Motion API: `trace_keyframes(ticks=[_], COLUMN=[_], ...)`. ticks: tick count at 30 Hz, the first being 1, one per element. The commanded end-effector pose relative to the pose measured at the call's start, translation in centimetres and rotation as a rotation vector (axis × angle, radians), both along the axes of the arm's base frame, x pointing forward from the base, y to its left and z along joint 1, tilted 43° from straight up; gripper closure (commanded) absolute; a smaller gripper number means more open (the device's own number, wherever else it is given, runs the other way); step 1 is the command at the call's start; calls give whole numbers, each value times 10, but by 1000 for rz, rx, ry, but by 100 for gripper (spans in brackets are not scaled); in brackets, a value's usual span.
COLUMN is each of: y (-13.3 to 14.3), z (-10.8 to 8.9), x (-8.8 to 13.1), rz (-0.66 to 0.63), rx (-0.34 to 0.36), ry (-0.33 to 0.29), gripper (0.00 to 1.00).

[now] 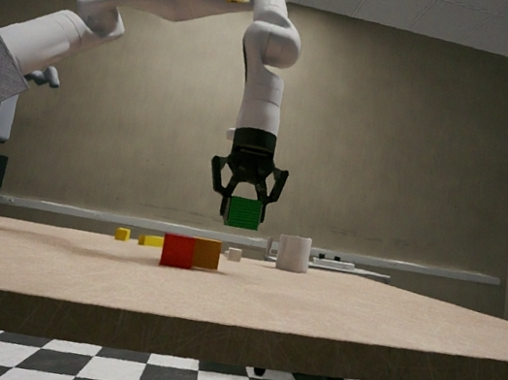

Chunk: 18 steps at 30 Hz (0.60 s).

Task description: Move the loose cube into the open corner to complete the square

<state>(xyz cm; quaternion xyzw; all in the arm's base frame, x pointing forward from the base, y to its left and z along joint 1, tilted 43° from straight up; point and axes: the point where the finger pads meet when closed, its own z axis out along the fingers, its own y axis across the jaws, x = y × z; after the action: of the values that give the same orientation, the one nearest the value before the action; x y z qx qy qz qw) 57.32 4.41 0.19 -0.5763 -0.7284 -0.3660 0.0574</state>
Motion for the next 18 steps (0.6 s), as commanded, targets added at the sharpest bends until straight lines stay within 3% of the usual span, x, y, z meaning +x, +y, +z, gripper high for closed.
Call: trace_keyframes(ticks=[1,18], y=[-1,3], z=[1,-4], x=[0,3], rz=[-1,-1], rx=[-1,-1], ry=[-1,-1], gripper=[90,90])
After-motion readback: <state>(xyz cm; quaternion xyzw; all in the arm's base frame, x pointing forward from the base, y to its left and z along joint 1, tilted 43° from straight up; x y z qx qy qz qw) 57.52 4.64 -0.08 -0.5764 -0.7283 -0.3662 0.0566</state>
